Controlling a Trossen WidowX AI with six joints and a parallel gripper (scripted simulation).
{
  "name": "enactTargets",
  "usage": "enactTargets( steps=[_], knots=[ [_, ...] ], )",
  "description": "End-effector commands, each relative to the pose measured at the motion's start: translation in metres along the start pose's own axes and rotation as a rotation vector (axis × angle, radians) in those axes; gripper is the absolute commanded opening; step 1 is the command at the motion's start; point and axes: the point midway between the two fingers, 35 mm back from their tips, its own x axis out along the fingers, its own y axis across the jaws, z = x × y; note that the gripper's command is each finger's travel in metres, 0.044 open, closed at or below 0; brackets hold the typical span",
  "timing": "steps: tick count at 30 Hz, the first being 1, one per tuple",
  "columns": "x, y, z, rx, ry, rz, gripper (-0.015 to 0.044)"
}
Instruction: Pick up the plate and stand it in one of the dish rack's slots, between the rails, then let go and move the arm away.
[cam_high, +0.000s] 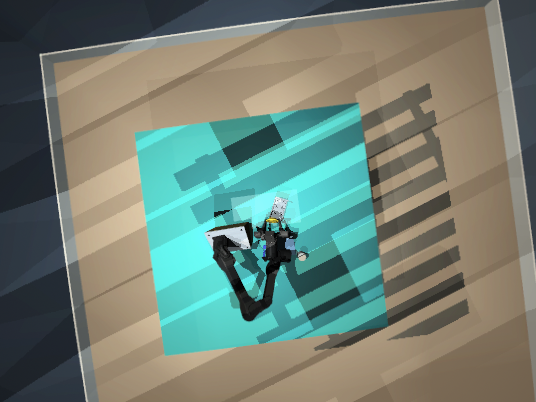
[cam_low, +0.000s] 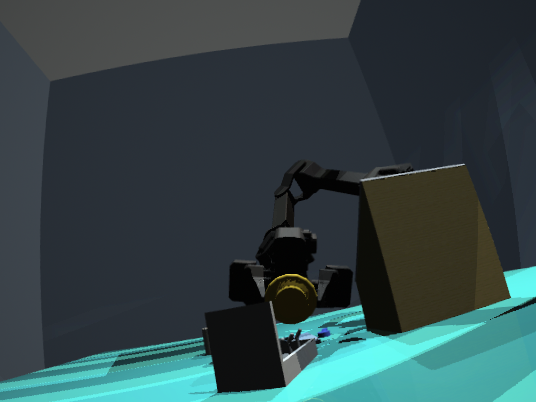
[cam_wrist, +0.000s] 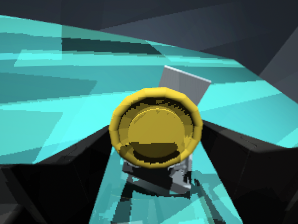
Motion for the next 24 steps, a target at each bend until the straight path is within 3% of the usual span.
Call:
enactTargets(
  steps=[1, 9, 24],
  knots=[
    [-0.005, 0.000, -0.005, 0.030, -0.043, -0.102, 0.0000],
    [-0.017, 0.000, -0.015, 0.072, -0.086, -0.266, 0.0000],
    [-0.006, -0.005, -0.012, 0.075, -0.081, -0.262, 0.0000]
  ],
)
